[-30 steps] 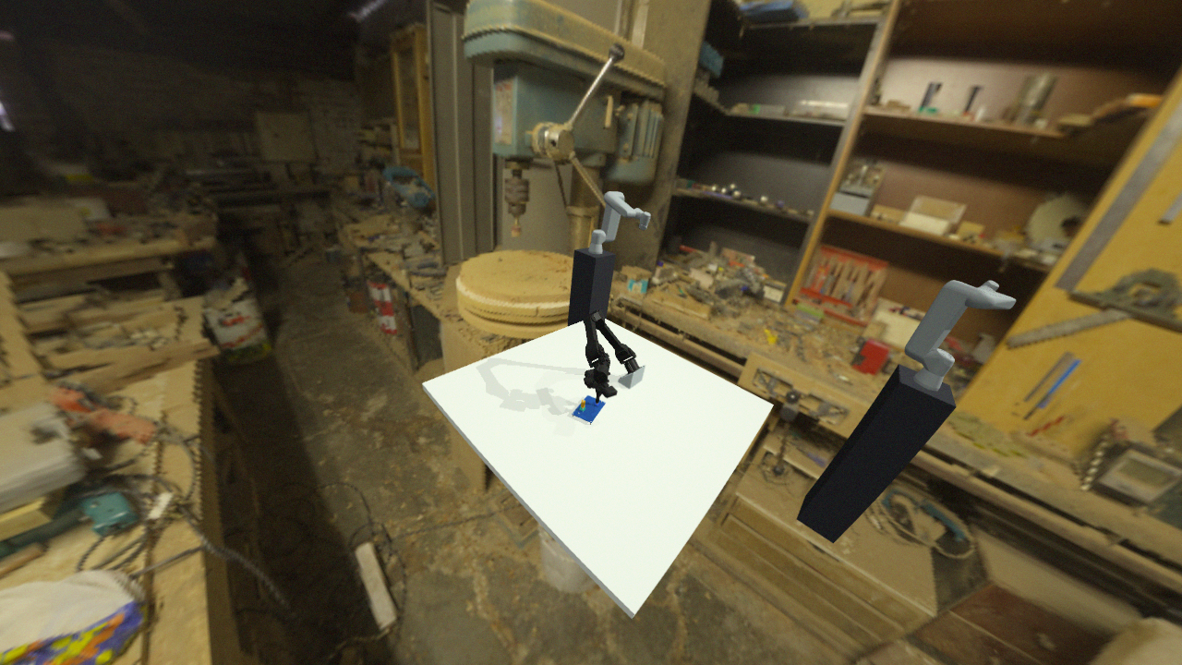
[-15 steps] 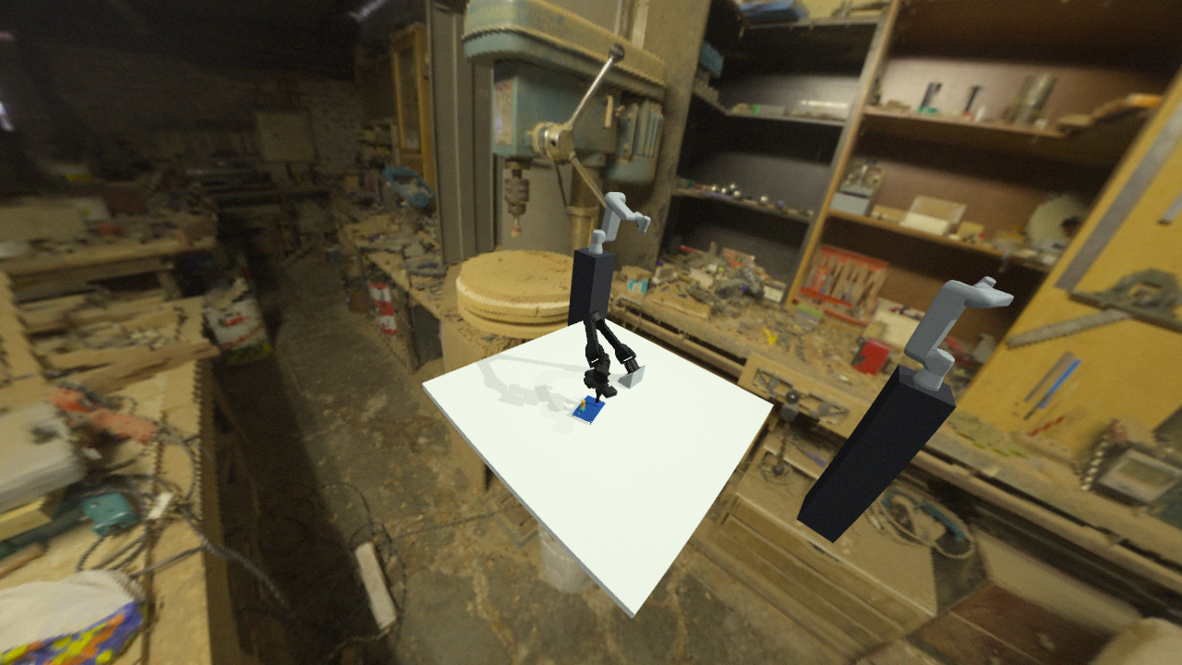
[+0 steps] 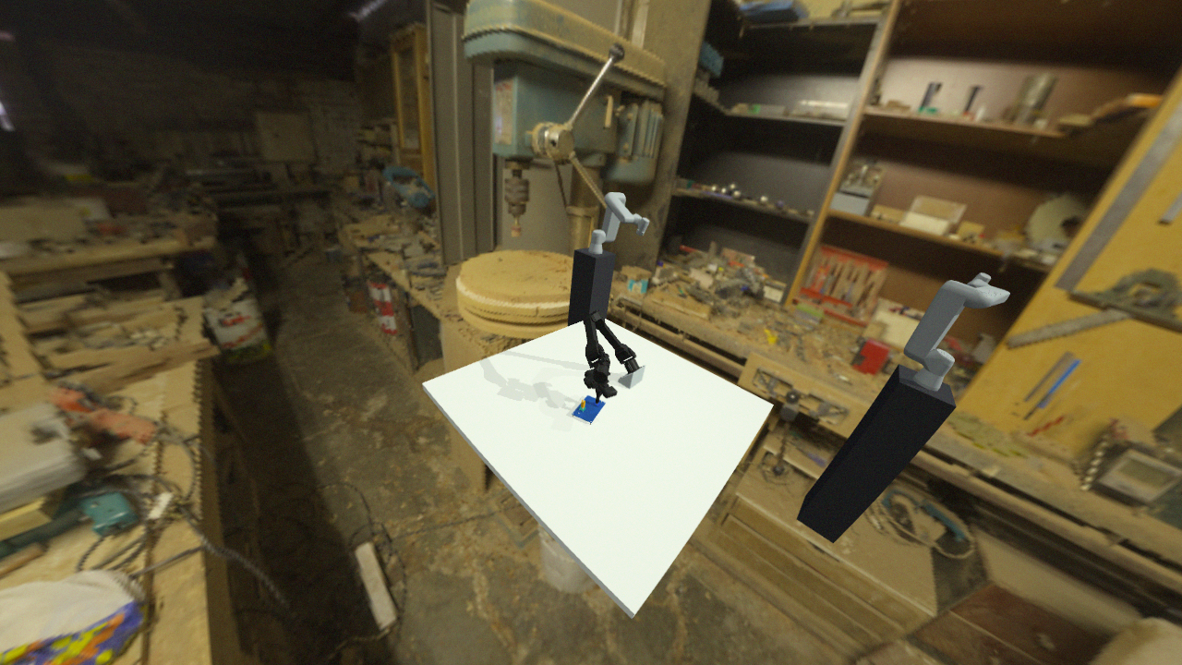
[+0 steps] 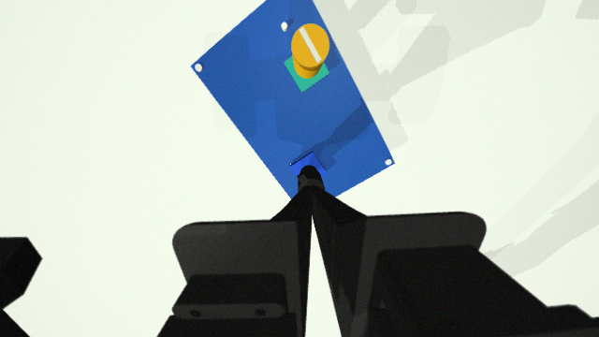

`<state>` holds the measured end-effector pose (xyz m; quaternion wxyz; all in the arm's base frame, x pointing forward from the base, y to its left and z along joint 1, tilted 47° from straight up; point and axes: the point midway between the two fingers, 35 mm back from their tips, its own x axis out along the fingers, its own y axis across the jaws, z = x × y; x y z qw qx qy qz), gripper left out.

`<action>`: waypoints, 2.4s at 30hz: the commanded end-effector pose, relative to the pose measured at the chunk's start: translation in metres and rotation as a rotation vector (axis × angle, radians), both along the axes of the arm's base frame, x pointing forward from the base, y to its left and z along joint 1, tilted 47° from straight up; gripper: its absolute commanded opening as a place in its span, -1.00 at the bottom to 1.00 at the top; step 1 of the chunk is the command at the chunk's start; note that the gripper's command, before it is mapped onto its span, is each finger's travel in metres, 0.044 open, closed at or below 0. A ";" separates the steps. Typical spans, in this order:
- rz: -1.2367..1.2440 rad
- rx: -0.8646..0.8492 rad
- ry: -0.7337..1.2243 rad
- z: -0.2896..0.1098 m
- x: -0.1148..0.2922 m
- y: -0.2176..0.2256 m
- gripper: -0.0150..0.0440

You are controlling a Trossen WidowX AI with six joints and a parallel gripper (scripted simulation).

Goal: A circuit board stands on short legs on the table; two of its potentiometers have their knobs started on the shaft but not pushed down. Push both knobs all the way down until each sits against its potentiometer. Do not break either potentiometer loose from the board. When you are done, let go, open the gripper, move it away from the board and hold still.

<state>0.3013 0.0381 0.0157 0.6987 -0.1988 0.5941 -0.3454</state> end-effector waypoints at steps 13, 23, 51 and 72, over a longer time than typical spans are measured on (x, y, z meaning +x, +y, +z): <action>-0.012 -0.008 0.000 -0.004 0.002 -0.007 -0.49; -0.012 -0.008 0.000 -0.003 0.002 -0.006 -0.49; 0.032 0.000 -0.009 0.007 0.008 0.018 -0.05; 0.521 -0.047 0.467 0.014 0.029 0.030 -0.49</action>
